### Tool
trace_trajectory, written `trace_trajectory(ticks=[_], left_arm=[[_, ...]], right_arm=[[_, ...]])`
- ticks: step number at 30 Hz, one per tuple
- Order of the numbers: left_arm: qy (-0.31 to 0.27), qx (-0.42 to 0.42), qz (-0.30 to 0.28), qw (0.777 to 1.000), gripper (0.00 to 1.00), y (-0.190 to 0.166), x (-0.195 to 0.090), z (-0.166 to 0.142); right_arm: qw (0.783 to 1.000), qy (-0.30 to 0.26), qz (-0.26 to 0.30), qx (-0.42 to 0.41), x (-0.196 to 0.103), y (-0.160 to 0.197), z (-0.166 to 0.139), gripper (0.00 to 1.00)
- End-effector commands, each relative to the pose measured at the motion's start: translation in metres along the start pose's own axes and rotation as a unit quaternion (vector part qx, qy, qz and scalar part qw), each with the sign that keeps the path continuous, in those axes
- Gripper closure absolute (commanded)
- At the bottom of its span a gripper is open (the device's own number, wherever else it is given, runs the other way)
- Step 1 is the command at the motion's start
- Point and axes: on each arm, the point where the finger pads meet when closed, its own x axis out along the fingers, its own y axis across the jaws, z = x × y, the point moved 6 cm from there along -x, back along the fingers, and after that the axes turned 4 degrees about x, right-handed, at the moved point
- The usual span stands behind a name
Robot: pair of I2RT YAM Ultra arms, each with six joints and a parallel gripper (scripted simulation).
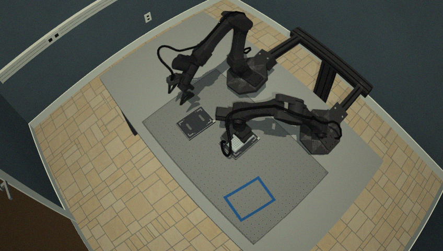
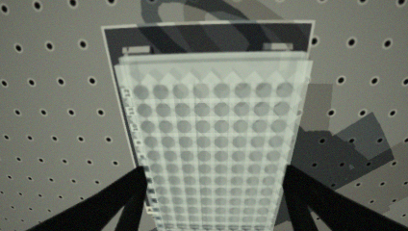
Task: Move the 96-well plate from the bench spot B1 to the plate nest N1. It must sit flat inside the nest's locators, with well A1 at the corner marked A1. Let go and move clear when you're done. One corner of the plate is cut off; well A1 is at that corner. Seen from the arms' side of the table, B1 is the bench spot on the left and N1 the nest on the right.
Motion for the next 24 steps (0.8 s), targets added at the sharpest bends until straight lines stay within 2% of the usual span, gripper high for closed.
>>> trace_trajectory(ticks=[1, 13, 24], left_arm=[[0.007, 0.009, 0.005, 1.000, 0.24, -0.001, 0.012, -0.007], [0.004, 0.010, 0.003, 1.000, 0.24, -0.002, 0.017, -0.006], [0.013, 0.014, 0.023, 1.000, 0.24, 0.004, 0.040, -0.006]], right_arm=[[1.000, -0.017, -0.003, -0.002, -0.006, -0.002, 0.012, 0.00], [1.000, -0.017, -0.003, -0.002, -0.006, -0.002, 0.012, 0.00], [1.000, -0.017, -0.003, -0.002, -0.006, -0.002, 0.012, 0.00]])
